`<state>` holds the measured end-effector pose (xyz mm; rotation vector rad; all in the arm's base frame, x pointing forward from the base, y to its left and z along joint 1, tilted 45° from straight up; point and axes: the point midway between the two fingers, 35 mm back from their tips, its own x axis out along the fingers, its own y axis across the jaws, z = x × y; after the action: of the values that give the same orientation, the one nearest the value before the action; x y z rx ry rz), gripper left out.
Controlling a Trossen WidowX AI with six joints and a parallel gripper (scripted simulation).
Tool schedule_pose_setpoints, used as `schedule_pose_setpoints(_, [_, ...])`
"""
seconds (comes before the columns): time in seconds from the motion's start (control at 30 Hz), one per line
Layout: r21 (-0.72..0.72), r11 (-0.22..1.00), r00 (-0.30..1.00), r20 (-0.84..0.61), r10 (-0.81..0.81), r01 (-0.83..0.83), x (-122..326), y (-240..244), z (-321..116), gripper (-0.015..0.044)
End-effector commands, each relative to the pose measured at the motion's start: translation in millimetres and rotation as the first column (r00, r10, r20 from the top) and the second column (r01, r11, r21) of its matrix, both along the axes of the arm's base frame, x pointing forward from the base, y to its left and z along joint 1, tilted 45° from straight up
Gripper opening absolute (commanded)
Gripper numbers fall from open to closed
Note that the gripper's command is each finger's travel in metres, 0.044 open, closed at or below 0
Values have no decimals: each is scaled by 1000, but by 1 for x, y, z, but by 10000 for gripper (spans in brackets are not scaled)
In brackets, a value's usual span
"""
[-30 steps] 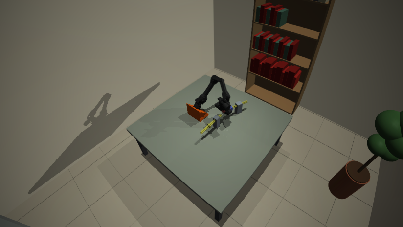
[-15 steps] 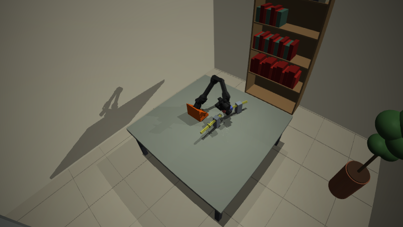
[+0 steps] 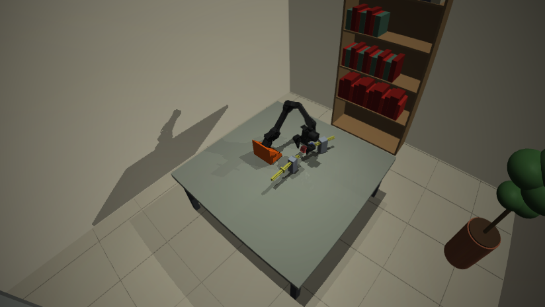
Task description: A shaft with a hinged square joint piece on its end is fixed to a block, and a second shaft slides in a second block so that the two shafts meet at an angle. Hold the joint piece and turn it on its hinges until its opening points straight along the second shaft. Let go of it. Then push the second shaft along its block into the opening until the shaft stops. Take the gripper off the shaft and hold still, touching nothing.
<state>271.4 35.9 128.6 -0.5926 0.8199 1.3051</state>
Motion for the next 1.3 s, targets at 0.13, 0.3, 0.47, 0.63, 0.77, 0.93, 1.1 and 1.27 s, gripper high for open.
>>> schedule_pose_setpoints(0.13, [-69, 998, 1000, 7, -10, 11, 1, -5, 9, 440])
schedule_pose_setpoints(0.3, [-60, 998, 1000, 0, -11, 11, 0, -5, 7, 440])
schedule_pose_setpoints(0.47, [-58, 986, 987, -16, -159, 158, 1, -34, 35, 440])
schedule_pose_setpoints(0.63, [-56, 945, 945, -35, -326, 323, -5, -67, 67, 440])
schedule_pose_setpoints(0.77, [-55, 892, 891, -51, -452, 449, -15, -90, 92, 440])
schedule_pose_setpoints(0.93, [-55, 868, 866, -57, -497, 494, -20, -98, 101, 440])
schedule_pose_setpoints(1.1, [-34, 901, 889, -148, -432, 432, -21, -116, 60, 440])
schedule_pose_setpoints(1.27, [1, 920, 901, -207, -382, 391, -25, -127, 32, 440])
